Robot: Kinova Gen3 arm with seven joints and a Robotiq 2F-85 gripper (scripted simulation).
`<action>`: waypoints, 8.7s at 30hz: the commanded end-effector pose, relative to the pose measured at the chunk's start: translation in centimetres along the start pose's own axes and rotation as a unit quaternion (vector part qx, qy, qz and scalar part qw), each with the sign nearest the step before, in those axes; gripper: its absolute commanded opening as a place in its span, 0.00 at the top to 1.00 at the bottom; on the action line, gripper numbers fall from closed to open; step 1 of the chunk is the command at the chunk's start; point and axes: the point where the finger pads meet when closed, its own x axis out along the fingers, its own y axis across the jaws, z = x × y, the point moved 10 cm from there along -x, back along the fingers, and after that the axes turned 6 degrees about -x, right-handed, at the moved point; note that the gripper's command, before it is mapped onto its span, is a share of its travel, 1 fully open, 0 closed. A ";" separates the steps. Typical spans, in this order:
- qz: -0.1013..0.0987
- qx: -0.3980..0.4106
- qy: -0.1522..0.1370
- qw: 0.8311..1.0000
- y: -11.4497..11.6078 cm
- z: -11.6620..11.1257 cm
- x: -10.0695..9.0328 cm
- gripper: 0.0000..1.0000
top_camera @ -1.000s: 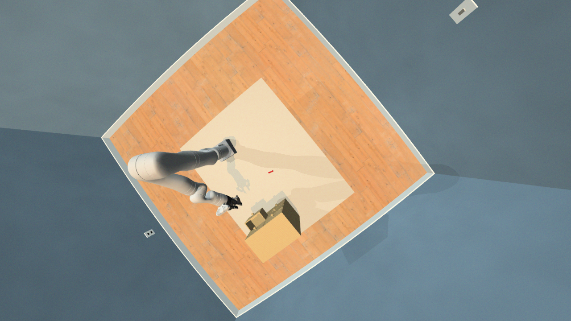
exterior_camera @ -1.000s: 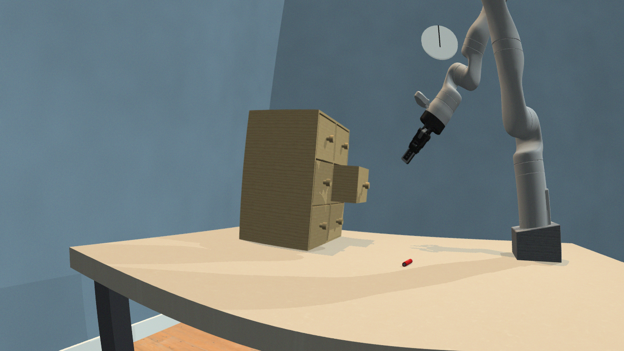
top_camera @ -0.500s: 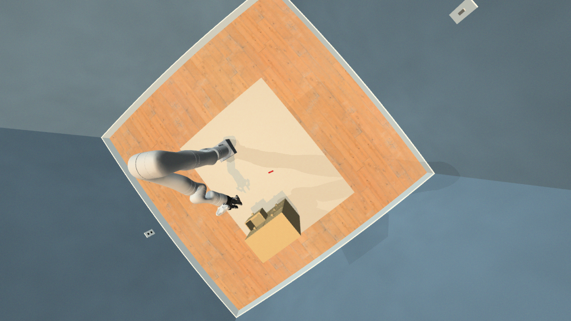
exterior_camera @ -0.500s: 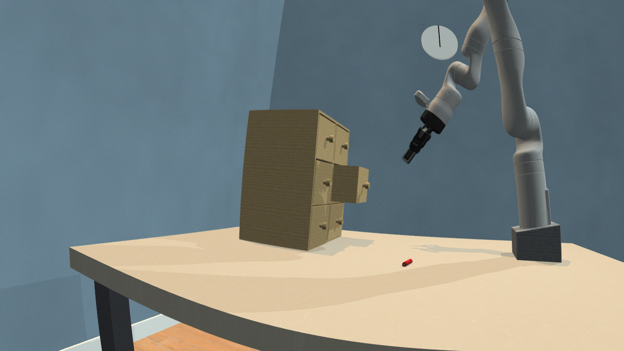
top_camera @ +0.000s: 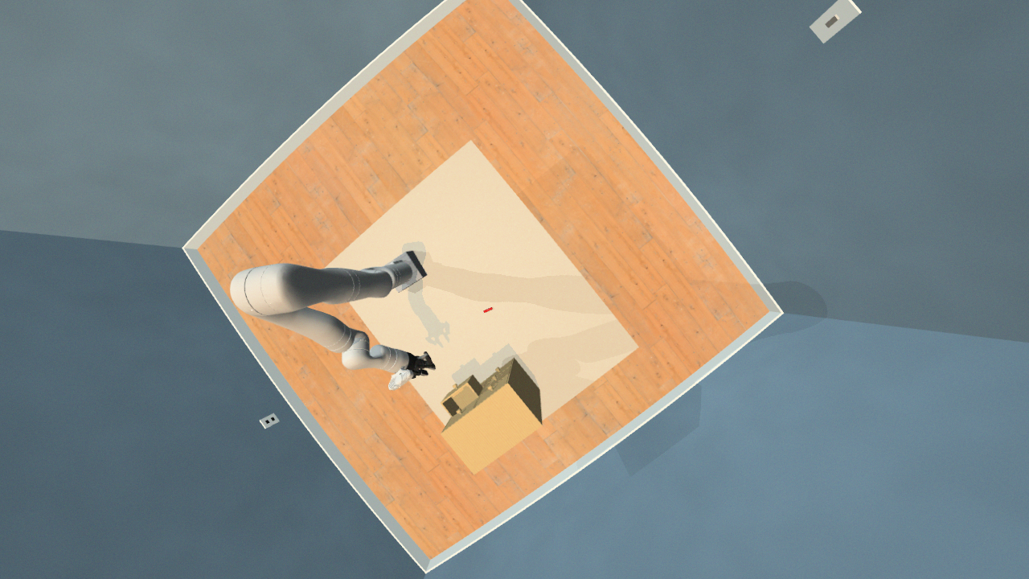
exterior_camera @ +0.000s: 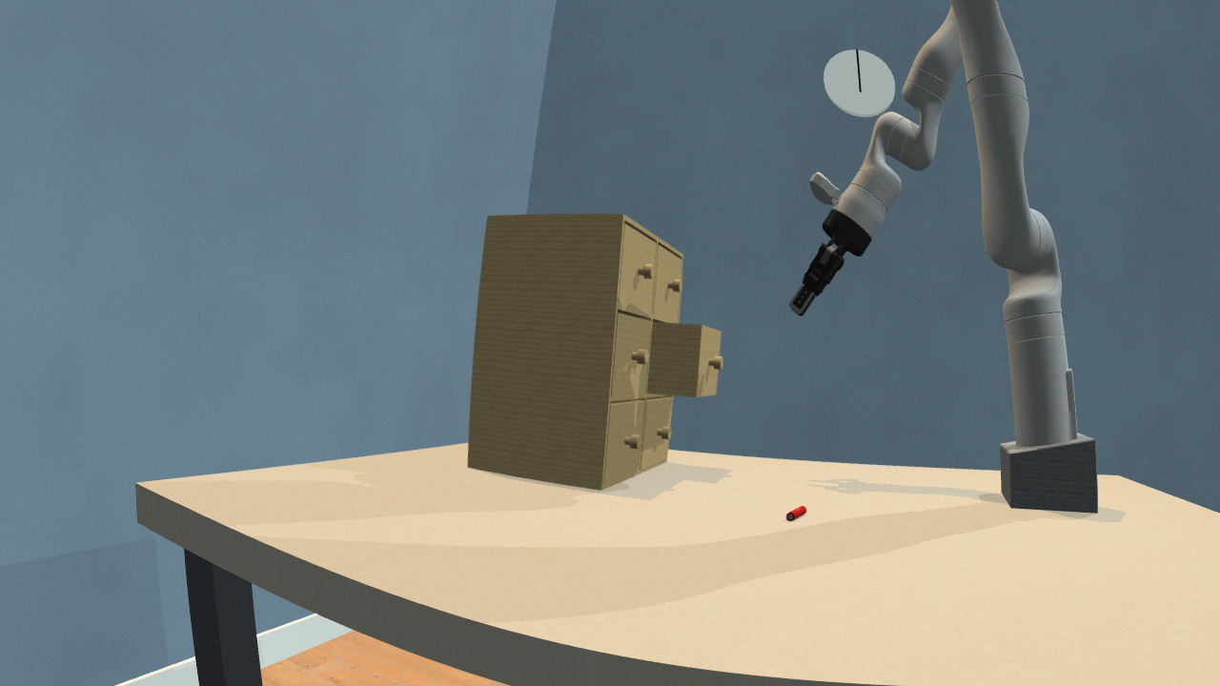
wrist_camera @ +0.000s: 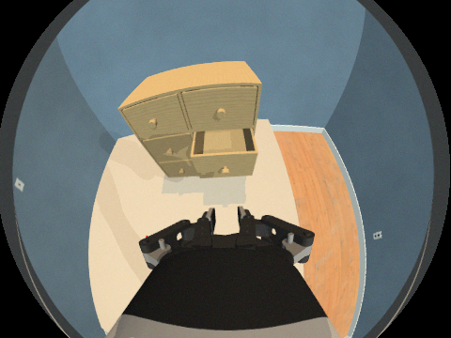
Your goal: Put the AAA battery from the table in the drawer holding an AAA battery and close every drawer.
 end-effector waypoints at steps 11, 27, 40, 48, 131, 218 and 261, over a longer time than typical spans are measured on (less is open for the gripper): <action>0.002 0.001 -0.021 1.000 0.3 -0.8 -1.2 0.67; -0.010 0.002 -0.096 0.995 0.2 -1.8 -4.1 0.67; -0.020 0.003 -0.194 0.981 0.5 -3.0 -7.5 0.67; -0.025 0.003 -0.245 0.969 0.5 -3.7 -9.3 0.67; -0.025 0.003 -0.277 0.960 0.9 -6.1 -13.2 0.00; 0.010 0.112 -0.268 0.957 -2.7 -15.3 -4.5 0.00; 0.071 0.317 -0.243 0.914 -3.1 -16.8 2.1 0.00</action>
